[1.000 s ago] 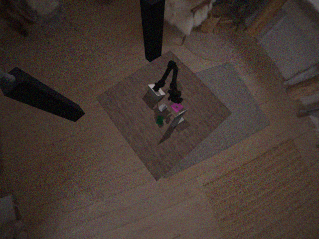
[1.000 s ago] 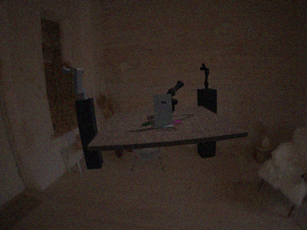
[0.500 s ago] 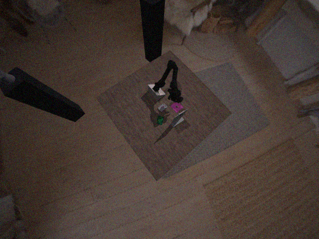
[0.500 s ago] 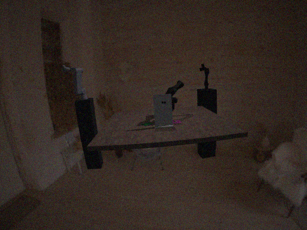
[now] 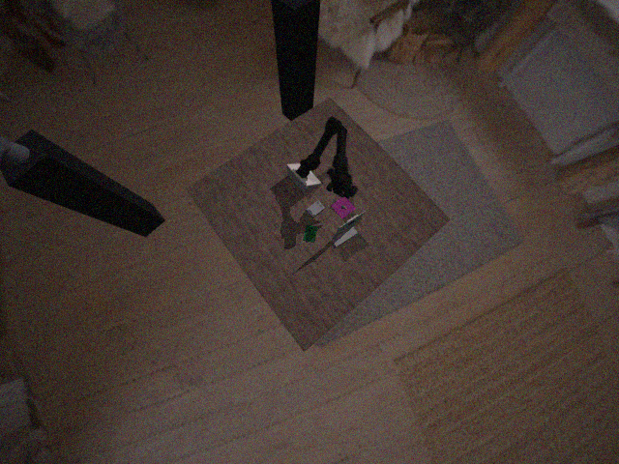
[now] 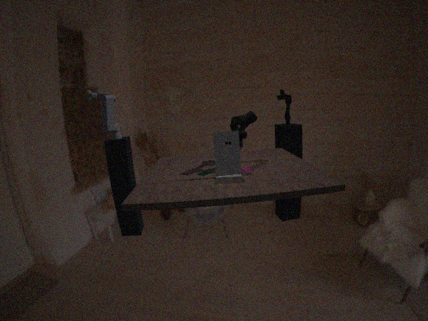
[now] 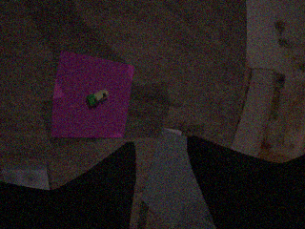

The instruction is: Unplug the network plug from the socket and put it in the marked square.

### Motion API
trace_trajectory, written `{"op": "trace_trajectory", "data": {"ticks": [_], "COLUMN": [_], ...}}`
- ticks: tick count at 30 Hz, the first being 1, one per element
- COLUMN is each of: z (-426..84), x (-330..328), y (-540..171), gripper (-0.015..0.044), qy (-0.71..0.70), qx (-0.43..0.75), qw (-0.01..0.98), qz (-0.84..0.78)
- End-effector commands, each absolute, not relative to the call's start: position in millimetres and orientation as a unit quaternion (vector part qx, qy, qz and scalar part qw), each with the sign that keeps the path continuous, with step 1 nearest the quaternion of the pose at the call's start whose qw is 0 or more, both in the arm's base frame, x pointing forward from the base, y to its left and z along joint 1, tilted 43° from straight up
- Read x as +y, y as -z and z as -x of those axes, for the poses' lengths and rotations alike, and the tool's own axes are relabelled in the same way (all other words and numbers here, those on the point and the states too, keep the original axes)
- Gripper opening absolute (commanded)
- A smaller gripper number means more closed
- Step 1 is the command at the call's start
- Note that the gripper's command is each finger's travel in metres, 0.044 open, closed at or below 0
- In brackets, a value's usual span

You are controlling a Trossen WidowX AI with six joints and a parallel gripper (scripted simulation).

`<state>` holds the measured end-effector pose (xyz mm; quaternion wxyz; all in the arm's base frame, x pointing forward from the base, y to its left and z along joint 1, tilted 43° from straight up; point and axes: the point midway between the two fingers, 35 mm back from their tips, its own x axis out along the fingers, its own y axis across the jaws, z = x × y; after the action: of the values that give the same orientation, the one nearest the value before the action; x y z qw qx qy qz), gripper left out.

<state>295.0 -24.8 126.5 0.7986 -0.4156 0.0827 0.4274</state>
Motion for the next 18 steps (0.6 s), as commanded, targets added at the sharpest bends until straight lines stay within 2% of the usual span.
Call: {"op": "trace_trajectory", "data": {"ticks": [1,18], "z": [-295,-283], "x": [-32,-62], "y": [-135,-175], "gripper": [0.0156,0.0156], "qy": [-0.427,-0.429], "qx": [0.08,0.07], "qw": [0.798,0.797], "qz": [0.417,0.419]}}
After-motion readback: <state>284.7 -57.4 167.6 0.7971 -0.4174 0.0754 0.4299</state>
